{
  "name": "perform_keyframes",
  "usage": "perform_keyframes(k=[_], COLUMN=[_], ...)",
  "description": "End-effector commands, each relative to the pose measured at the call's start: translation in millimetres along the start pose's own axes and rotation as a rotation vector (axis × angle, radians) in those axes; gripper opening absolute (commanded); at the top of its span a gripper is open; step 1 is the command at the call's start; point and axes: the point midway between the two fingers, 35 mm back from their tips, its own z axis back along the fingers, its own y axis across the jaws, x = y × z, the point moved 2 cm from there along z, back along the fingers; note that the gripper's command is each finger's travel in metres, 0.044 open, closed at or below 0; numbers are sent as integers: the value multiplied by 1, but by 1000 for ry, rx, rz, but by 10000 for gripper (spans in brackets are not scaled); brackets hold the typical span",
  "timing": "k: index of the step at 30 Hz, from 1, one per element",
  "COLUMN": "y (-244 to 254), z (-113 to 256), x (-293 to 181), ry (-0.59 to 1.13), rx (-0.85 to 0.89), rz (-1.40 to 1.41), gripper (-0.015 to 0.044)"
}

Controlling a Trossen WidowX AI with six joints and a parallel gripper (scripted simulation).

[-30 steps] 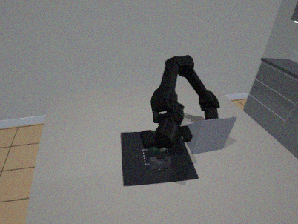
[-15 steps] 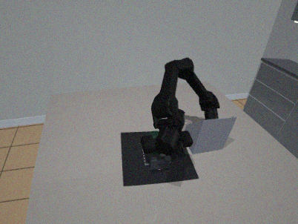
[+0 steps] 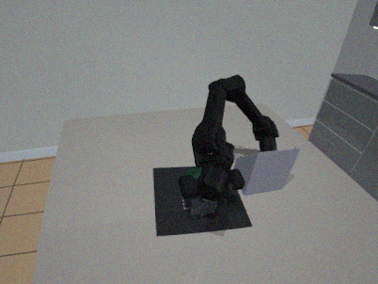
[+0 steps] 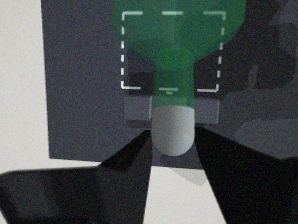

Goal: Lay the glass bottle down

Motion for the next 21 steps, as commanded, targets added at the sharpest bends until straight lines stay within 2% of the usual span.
perform_keyframes(k=[1, 21], y=[1, 3], z=[-2, -11], x=[-2, -11], ry=[0, 0], rx=[1, -4], rz=[0, -3], gripper=[119, 119])
